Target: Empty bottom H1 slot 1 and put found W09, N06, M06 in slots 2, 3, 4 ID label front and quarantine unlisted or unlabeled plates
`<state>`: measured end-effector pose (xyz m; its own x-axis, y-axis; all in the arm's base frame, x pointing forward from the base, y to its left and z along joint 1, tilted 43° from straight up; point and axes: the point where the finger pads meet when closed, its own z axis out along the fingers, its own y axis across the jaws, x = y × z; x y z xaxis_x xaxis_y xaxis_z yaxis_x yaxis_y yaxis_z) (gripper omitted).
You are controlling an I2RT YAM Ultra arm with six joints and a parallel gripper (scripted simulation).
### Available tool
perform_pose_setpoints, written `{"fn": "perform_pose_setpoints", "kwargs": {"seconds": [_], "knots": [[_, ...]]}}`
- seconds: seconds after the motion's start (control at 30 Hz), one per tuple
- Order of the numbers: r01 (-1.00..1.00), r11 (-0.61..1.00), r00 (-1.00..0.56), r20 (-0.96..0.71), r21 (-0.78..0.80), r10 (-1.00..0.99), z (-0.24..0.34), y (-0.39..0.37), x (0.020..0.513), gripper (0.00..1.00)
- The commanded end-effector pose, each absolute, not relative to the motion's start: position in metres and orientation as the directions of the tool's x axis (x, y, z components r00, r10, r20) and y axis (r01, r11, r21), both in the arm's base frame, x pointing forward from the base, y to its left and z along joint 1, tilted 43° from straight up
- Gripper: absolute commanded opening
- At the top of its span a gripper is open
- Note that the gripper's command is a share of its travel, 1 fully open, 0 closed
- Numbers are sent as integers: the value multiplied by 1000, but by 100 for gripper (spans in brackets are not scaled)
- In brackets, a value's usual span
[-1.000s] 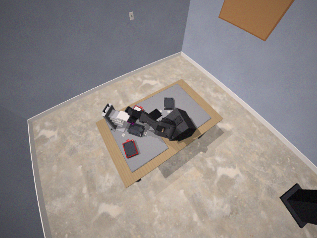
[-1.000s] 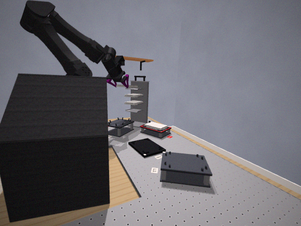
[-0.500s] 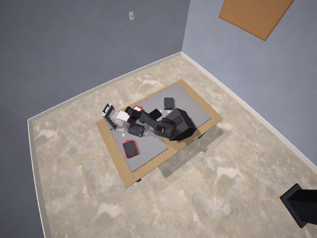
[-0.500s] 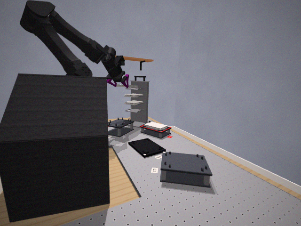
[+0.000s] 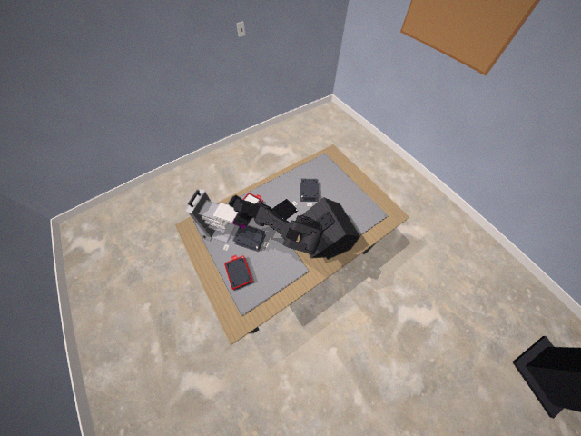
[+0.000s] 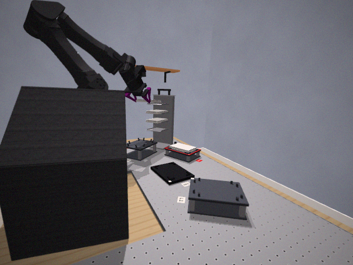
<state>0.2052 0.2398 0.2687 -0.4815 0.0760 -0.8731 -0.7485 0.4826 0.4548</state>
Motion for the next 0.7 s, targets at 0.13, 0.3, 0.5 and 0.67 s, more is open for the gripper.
{"fn": "perform_pose_setpoints", "kwargs": {"seconds": [0.13,0.3,0.5,0.67], "knots": [[-757,481,-450,-887,442,105,286,243,211,85],[-755,484,-450,-887,442,107,285,243,212,85],[-754,486,-450,-887,442,108,285,242,213,85],[-757,480,-454,-885,443,103,282,245,211,85]]}}
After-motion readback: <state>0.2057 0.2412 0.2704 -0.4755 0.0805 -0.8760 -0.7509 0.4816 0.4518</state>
